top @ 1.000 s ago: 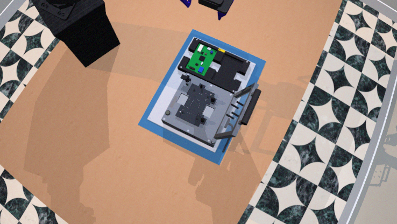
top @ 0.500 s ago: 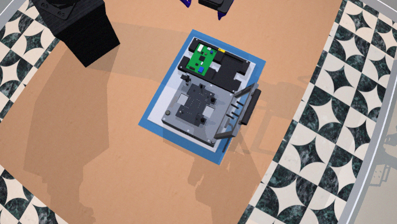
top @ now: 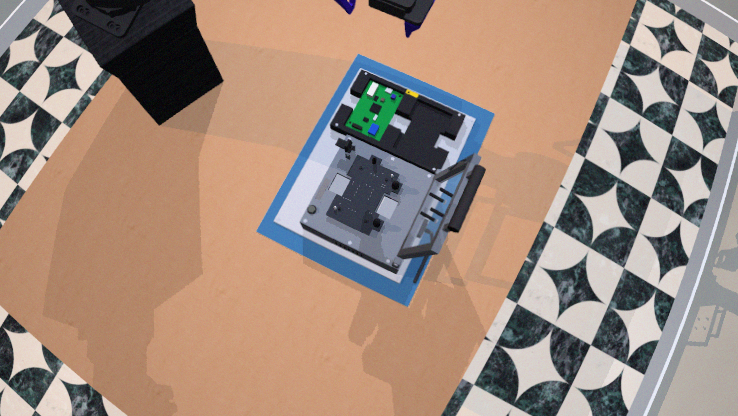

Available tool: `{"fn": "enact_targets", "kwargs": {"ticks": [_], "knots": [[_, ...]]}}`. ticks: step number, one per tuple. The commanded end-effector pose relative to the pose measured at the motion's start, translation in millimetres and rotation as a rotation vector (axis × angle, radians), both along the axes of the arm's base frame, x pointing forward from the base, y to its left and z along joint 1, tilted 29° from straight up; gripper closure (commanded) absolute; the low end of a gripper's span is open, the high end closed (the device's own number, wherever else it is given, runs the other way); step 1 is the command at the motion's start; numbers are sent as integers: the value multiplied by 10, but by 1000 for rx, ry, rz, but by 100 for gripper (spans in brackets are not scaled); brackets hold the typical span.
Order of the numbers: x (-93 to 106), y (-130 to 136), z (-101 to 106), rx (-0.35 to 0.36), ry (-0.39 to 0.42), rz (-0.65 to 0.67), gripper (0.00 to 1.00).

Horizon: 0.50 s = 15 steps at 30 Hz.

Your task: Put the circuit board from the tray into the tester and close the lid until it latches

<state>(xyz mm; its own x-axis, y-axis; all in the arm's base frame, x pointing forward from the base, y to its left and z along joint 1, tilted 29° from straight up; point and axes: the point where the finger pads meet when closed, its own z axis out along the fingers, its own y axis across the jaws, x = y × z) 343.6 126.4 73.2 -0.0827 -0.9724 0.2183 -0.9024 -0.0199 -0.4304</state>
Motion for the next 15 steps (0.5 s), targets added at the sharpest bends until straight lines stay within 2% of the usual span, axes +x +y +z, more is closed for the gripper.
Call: {"fn": "enact_targets", "kwargs": {"ticks": [1,15], "knots": [[187,76,214,32,-46,-4,8],[198,70,172,30,-44,-3,8]]}}
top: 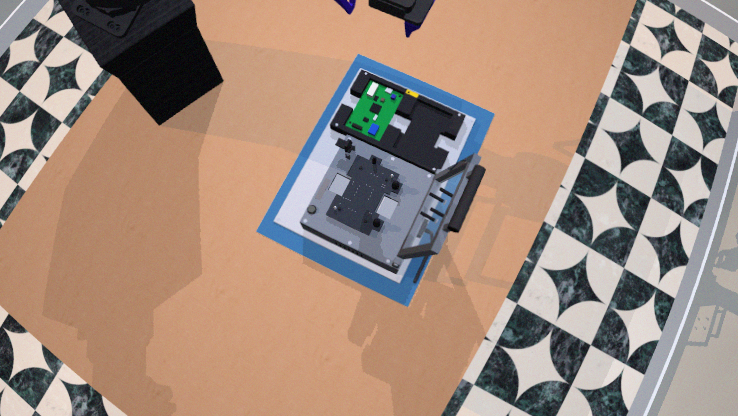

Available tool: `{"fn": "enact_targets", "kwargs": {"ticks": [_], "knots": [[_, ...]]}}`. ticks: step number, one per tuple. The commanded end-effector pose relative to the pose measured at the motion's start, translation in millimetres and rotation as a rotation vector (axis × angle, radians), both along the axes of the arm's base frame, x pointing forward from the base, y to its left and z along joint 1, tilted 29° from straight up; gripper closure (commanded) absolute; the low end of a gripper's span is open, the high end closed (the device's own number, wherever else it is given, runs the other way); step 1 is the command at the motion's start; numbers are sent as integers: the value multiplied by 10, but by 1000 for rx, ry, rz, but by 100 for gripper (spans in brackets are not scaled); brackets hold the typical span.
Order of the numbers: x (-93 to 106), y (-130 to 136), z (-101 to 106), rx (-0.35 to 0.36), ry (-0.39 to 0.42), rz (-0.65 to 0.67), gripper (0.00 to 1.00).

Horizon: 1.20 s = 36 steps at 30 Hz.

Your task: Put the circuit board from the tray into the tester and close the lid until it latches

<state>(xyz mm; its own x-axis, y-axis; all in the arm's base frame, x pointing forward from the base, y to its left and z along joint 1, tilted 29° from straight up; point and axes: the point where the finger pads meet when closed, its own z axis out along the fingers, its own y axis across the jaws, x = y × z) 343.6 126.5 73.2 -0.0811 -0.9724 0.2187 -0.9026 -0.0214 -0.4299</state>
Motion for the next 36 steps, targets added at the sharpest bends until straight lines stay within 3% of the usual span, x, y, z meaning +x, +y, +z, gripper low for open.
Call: {"fn": "enact_targets", "kwargs": {"ticks": [1,16,36], "knots": [[198,65,155,29,-42,-4,8],[191,-64,-221,9,-10,-2,8],[489,-251,-892,6,-6,-1,8]]}}
